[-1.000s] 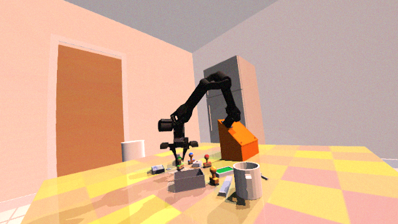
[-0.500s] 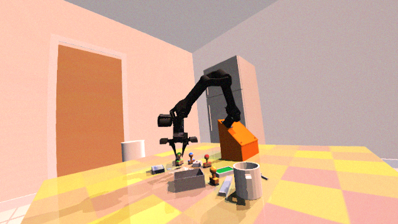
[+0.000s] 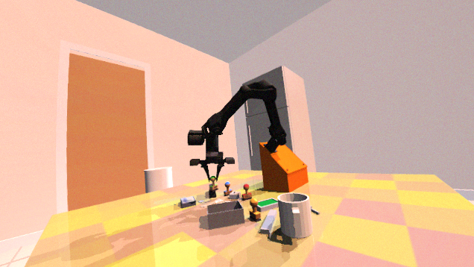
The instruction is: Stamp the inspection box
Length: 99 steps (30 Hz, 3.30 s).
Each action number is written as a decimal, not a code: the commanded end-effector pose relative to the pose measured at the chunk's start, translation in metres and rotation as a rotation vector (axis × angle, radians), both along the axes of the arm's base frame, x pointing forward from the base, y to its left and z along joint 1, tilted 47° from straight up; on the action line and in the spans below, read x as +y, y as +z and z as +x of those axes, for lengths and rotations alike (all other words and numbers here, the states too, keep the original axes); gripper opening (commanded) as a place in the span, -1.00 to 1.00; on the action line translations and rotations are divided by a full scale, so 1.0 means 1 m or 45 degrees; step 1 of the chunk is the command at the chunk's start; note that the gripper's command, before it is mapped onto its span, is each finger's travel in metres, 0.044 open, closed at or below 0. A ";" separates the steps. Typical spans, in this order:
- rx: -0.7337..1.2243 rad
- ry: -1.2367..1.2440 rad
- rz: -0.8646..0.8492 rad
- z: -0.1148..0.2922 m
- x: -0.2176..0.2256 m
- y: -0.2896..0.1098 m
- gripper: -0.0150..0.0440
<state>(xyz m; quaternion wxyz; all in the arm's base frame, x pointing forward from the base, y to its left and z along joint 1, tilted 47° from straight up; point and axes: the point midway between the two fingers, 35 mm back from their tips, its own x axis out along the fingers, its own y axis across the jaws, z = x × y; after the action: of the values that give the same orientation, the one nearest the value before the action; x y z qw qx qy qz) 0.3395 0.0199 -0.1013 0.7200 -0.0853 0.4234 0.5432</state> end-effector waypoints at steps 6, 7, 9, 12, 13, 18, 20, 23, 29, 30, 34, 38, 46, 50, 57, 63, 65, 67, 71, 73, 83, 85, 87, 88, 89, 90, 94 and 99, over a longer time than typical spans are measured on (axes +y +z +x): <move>-0.004 0.005 -0.005 0.001 -0.006 0.012 -0.49; -0.004 0.005 -0.006 0.003 -0.002 0.016 -0.49; -0.004 0.004 -0.008 0.007 0.007 0.026 -0.49; -0.004 0.004 -0.009 0.012 0.022 0.042 -0.49; -0.004 0.004 -0.009 0.014 0.027 0.047 -0.49; -0.005 0.005 -0.003 0.018 0.053 0.073 -0.49; -0.005 0.006 0.000 0.019 0.062 0.083 -0.49; -0.005 0.006 0.002 0.019 0.066 0.087 -0.49; -0.005 0.006 0.002 0.019 0.068 0.085 -0.49; -0.005 0.006 0.001 0.019 0.069 0.084 -0.49; -0.005 0.006 0.001 0.020 0.073 0.079 -0.49; -0.005 0.006 0.000 0.020 0.078 0.074 -0.49; -0.004 0.006 0.000 0.020 0.088 0.065 -0.49; -0.004 0.006 0.001 0.020 0.093 0.061 -0.49; -0.004 0.006 0.002 0.020 0.101 0.053 -0.49; -0.004 0.006 0.003 0.019 0.108 0.046 -0.49; -0.004 0.006 0.004 0.019 0.111 0.044 -0.49; -0.004 0.006 0.005 0.018 0.113 0.042 -0.49; -0.004 0.006 0.005 0.018 0.116 0.040 -0.49; -0.004 0.006 0.005 0.018 0.116 0.040 -0.49; -0.010 0.006 0.009 0.019 0.115 0.042 0.22; -0.010 0.006 0.009 0.019 0.115 0.042 0.37; -0.010 0.006 0.009 0.019 0.115 0.042 0.37; -0.010 0.006 0.008 0.020 0.113 0.044 0.37; -0.010 0.006 0.005 0.021 0.107 0.048 0.37; -0.010 0.006 0.001 0.023 0.097 0.057 0.37; -0.006 0.006 -0.005 0.023 0.047 0.102 0.37; -0.005 0.006 -0.001 0.020 0.028 0.122 0.37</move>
<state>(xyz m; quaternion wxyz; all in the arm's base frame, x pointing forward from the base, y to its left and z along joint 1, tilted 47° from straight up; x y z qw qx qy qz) 0.3637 0.0771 -0.0110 0.7202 -0.0869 0.4239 0.5423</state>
